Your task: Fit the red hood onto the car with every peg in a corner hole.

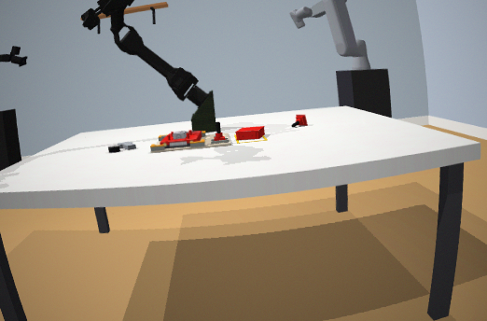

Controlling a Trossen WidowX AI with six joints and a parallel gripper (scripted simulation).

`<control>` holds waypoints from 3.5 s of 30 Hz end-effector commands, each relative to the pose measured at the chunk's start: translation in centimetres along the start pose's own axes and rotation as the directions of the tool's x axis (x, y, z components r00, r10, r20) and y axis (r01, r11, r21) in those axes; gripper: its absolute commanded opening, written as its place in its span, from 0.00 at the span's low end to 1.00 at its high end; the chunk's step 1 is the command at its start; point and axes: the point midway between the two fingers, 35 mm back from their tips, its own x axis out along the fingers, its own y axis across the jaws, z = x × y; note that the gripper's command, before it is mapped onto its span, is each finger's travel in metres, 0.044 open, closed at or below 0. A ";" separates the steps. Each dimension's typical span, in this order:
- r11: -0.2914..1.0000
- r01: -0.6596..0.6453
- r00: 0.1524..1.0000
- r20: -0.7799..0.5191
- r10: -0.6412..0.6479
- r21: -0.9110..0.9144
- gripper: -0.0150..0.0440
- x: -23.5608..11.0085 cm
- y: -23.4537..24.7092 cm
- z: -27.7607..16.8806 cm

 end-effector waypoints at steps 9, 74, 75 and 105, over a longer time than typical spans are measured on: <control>0.990 -0.140 0.975 -0.177 0.137 -0.004 1.00 1.4 9.4 -7.7; 0.938 -0.051 0.446 -0.848 -0.285 -0.342 1.00 -11.1 19.0 -49.2; 0.938 -0.051 0.446 -0.848 -0.285 -0.342 1.00 -11.1 19.0 -49.2; 0.938 -0.051 0.446 -0.848 -0.285 -0.342 1.00 -10.3 18.6 -50.8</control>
